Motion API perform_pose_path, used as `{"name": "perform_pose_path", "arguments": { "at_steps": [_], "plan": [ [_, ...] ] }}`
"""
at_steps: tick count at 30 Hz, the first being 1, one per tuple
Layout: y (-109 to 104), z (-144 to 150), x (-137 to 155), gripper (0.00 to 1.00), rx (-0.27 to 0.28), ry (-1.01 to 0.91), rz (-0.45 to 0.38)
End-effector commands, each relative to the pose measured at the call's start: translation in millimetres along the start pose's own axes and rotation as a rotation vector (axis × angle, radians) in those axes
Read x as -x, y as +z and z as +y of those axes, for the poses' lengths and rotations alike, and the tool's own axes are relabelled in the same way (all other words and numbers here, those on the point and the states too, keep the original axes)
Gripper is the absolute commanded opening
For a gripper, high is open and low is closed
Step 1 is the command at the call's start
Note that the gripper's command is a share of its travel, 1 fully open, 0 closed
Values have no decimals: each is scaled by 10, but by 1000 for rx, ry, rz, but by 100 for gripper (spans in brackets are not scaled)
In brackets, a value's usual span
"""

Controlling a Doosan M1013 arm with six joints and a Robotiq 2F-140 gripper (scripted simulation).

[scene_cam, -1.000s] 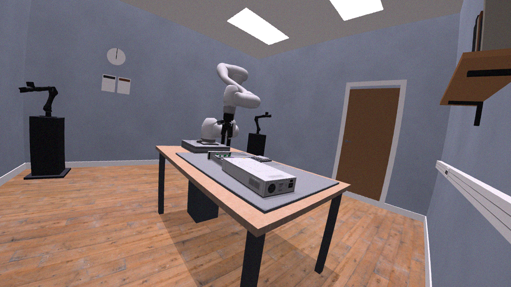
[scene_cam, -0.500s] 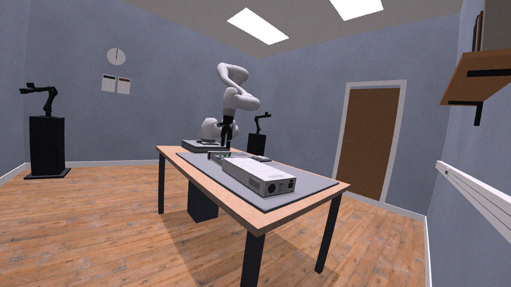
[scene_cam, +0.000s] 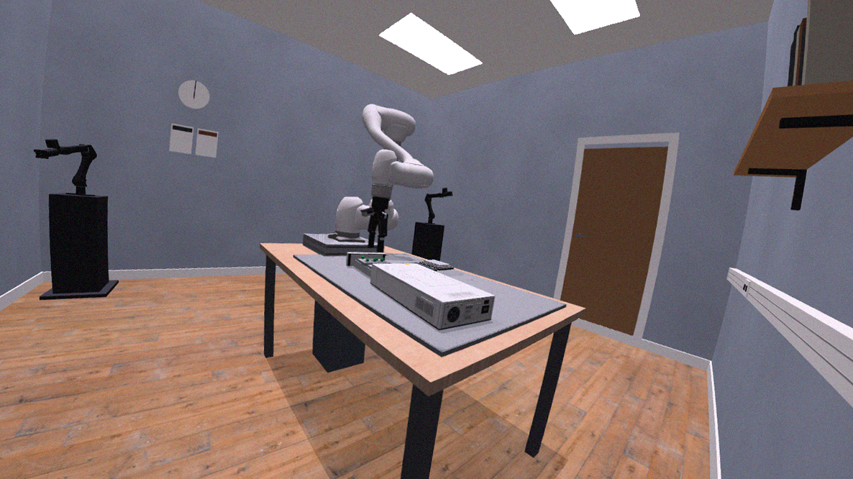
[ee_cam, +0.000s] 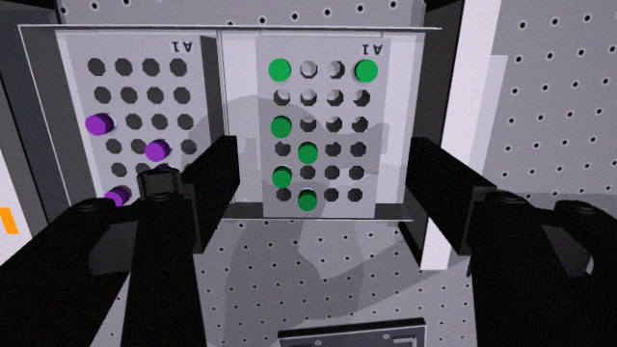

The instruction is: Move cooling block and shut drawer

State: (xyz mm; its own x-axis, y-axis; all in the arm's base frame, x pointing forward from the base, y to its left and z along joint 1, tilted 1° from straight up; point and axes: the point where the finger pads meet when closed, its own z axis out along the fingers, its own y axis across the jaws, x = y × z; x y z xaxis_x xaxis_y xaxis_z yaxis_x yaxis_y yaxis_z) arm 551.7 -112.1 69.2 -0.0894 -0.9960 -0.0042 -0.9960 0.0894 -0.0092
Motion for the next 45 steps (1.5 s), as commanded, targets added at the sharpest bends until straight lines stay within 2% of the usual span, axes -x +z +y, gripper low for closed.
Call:
{"name": "perform_pose_path", "arguments": {
  "at_steps": [1,26,35,45],
  "plan": [
    [31,-3,0,66,-1,0,0],
    [338,1,0,66,-1,0,0],
    [338,1,0,66,-1,0,0],
    [472,2,0,66,-1,0,0]
  ]
}}
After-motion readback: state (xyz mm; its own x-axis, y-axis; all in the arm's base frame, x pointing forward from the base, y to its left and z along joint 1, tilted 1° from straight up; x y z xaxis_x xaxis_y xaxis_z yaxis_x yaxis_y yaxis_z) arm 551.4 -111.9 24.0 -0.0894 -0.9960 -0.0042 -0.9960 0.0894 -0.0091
